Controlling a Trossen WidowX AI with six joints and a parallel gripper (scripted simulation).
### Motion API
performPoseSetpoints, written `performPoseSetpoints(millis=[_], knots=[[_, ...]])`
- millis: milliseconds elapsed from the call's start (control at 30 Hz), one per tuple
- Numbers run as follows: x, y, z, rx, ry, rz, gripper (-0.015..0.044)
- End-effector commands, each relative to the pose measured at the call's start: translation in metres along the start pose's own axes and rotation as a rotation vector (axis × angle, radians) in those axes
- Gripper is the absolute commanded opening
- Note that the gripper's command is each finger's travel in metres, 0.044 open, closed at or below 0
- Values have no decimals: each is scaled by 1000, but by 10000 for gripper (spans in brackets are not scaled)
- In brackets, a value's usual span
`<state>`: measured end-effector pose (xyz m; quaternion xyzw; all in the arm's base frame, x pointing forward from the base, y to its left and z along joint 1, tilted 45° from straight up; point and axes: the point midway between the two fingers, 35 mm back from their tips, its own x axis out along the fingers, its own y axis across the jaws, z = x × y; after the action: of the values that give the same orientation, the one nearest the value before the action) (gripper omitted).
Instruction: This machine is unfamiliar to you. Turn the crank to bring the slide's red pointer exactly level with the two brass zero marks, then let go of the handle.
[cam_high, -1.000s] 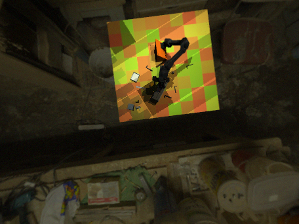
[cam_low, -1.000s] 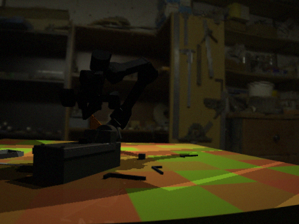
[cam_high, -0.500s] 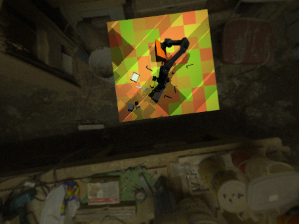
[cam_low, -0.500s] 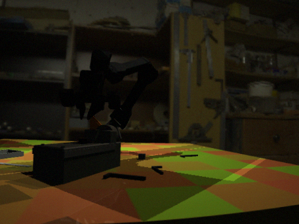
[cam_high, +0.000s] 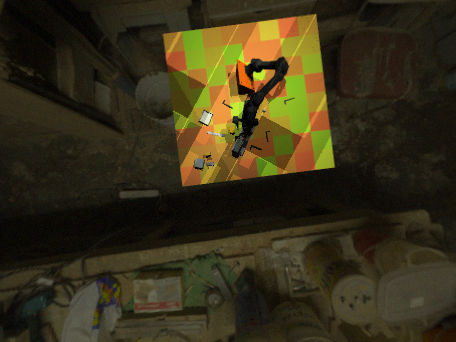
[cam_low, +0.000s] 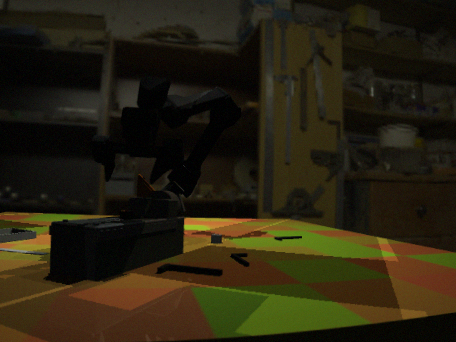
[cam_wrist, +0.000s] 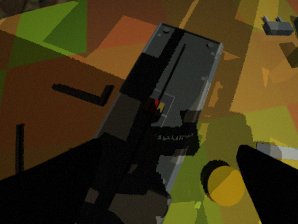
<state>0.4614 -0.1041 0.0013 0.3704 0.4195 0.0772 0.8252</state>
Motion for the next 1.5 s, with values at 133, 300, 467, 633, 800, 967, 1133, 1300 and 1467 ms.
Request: performPoseSetpoints(millis=[133, 300, 467, 633, 800, 967, 1133, 1300, 1467], knots=[[0, 0, 0, 0, -1, -1, 256], [0, 0, 0, 0, -1, -1, 125], [0, 0, 0, 0, -1, -1, 0], [0, 0, 0, 0, -1, -1, 0], [0, 0, 0, 0, 0, 0, 0], [0, 0, 0, 0, 0, 0, 0], [0, 0, 0, 0, 0, 0, 53], [0, 0, 0, 0, 0, 0, 184], [0, 0, 0, 0, 0, 0, 315]])
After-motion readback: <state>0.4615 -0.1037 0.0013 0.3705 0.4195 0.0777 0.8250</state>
